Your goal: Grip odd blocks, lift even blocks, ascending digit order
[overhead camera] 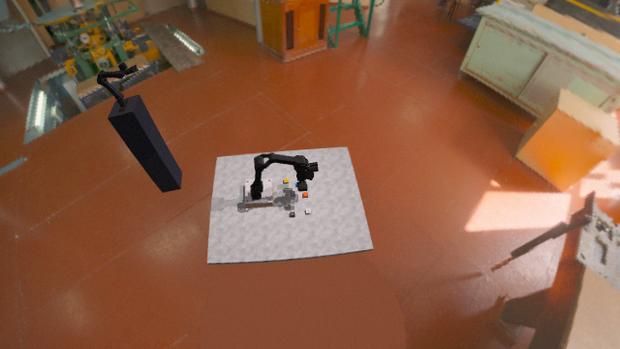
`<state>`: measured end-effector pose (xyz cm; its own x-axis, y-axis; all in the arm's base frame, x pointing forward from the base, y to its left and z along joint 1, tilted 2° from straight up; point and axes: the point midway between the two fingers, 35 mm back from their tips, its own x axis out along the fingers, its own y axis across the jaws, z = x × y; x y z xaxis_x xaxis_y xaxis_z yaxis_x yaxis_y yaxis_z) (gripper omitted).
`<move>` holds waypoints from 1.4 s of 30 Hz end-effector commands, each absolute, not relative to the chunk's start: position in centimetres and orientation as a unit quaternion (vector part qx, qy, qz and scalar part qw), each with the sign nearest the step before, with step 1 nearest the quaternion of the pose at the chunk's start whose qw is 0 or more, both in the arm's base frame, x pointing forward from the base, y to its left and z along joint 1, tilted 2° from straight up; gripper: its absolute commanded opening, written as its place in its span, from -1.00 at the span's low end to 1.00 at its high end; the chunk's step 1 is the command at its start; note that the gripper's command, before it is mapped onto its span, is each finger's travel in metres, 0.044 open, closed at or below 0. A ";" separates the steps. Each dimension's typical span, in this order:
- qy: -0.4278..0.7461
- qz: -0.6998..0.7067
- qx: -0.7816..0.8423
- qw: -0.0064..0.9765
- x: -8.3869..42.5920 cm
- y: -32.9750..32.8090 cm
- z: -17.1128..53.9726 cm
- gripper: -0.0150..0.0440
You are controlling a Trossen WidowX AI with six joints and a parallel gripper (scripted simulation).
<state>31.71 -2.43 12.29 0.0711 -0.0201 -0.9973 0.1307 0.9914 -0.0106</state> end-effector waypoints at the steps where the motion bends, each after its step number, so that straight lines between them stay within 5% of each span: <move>1: 0.682 -0.053 0.040 0.728 27.8 -1.4 11.7 -0.08; 7: 0.682 -0.053 0.040 0.728 26.3 -1.1 11.3 -0.08; 18: 0.683 -0.053 0.040 0.728 26.8 -1.3 3.2 0.86; 42: 0.683 -0.053 0.040 0.728 27.0 -1.3 -0.3 0.86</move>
